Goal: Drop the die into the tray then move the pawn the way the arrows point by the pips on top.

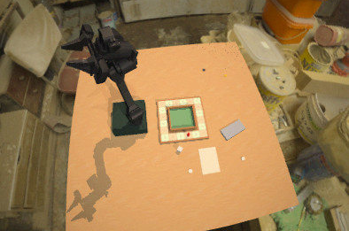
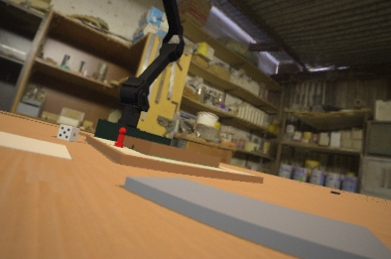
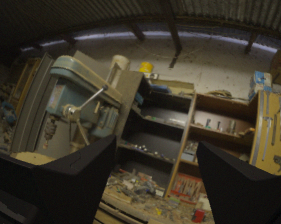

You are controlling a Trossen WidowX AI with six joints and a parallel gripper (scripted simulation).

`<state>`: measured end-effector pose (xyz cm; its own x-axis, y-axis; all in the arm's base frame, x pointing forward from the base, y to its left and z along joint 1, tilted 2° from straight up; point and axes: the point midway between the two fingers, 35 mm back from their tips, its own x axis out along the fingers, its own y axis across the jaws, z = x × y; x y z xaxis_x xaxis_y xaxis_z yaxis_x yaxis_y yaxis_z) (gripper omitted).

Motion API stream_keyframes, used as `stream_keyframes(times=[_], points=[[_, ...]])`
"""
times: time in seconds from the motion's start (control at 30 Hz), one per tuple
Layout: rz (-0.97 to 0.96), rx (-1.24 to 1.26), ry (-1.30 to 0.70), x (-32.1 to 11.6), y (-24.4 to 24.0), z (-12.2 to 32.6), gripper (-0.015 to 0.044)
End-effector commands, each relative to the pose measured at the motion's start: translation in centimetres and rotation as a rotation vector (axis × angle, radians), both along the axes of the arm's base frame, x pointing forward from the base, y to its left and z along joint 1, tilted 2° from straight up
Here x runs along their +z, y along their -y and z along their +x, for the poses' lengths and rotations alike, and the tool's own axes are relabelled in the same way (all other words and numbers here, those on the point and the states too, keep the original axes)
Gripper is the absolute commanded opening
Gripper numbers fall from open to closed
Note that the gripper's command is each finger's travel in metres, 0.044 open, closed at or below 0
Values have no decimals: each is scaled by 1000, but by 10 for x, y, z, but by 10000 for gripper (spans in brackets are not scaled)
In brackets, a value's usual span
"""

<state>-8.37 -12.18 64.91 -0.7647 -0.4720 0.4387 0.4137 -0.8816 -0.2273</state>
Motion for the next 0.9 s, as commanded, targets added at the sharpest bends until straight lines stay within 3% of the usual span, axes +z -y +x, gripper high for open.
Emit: stream_keyframes(times=[0.0, 0.4, 0.87], points=[[64, 98, -140, -5, 51, 43, 275], [281, 489, -439, -69, 167, 176, 275], [681, 1010, -479, -235, 234, 307, 275]])
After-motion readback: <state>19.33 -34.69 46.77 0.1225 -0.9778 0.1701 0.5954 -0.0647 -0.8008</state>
